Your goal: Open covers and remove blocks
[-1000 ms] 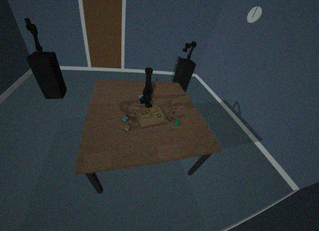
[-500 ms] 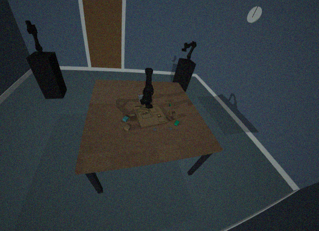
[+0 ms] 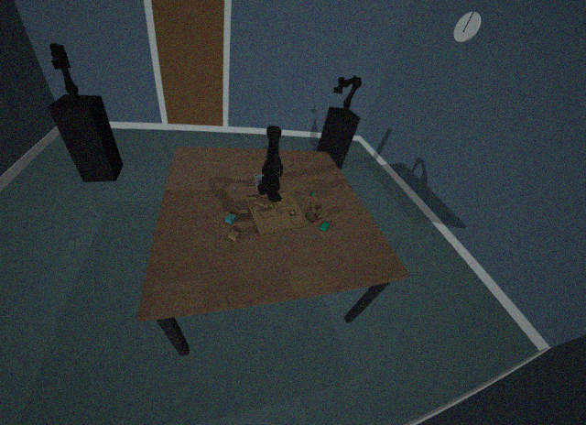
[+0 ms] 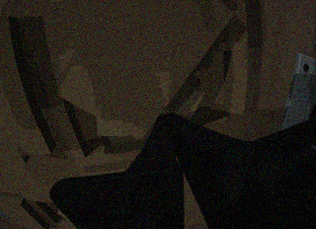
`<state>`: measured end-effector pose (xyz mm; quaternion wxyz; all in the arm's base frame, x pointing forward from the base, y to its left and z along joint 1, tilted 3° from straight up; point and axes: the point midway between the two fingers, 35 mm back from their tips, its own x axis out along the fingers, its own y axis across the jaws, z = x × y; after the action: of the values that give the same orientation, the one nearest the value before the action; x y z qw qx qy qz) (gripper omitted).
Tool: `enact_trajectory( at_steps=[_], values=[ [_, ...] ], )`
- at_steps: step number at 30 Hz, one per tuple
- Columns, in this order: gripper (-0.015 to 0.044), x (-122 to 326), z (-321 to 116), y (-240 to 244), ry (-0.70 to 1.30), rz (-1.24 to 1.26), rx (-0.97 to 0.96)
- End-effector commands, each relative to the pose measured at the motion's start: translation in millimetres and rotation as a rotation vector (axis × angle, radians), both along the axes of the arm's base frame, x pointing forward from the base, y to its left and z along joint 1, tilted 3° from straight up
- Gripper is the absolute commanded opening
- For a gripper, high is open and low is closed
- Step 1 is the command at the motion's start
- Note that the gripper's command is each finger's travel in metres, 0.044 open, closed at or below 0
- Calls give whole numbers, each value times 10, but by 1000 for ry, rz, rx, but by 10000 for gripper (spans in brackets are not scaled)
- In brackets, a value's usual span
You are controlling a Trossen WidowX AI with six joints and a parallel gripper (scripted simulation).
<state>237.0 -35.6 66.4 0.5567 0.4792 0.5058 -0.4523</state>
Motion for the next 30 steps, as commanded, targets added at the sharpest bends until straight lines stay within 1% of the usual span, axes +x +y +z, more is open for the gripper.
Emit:
enact_trajectory(
  at_steps=[1, 30],
  values=[
    [0, 41, -2, -10, 0, -6, -2],
    [0, 343, 30, -152, -3, -6, -3]
  ],
)
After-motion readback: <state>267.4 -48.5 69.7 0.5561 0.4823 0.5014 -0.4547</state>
